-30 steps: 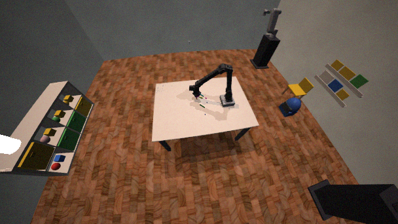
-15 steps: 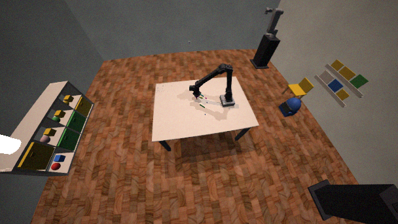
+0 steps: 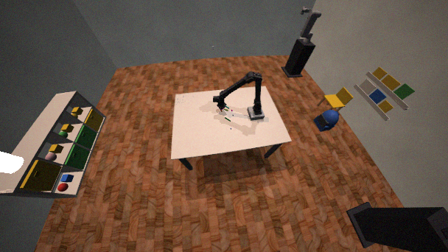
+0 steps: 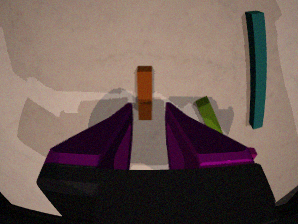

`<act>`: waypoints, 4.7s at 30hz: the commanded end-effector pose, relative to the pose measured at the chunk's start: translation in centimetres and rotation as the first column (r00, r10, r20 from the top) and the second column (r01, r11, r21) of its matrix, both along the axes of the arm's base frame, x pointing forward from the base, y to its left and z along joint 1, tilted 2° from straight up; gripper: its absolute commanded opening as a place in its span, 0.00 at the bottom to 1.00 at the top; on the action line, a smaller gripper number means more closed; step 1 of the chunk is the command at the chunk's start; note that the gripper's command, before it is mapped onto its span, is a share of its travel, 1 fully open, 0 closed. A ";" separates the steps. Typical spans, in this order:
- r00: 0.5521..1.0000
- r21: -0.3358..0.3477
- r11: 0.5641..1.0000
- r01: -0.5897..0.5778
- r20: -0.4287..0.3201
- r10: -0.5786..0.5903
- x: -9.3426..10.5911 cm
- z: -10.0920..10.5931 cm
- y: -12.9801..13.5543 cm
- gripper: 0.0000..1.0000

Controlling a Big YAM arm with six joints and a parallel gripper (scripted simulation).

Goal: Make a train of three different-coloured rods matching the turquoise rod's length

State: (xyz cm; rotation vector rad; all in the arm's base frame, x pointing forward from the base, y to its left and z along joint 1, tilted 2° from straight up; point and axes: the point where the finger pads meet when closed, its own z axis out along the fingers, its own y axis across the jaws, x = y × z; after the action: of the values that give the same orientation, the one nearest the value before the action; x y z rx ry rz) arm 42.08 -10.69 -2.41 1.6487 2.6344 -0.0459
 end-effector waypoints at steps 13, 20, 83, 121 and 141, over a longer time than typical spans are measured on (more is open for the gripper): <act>1.000 -0.004 1.000 -0.003 0.020 0.003 1.3 0.2 0.4 0.23; 0.999 -0.009 1.000 0.001 0.040 -0.001 2.6 0.9 0.1 0.23; 1.000 -0.006 1.000 -0.003 0.027 0.003 2.2 0.7 0.3 0.23; 1.000 -0.006 1.000 -0.003 0.026 0.003 1.8 -0.1 0.3 0.23; 1.000 -0.001 1.000 -0.002 0.004 0.002 0.6 -2.1 0.3 0.23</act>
State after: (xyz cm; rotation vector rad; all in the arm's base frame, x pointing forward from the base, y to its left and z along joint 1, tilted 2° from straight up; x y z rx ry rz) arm 42.67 -10.64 -3.63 1.6436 2.6246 -0.0396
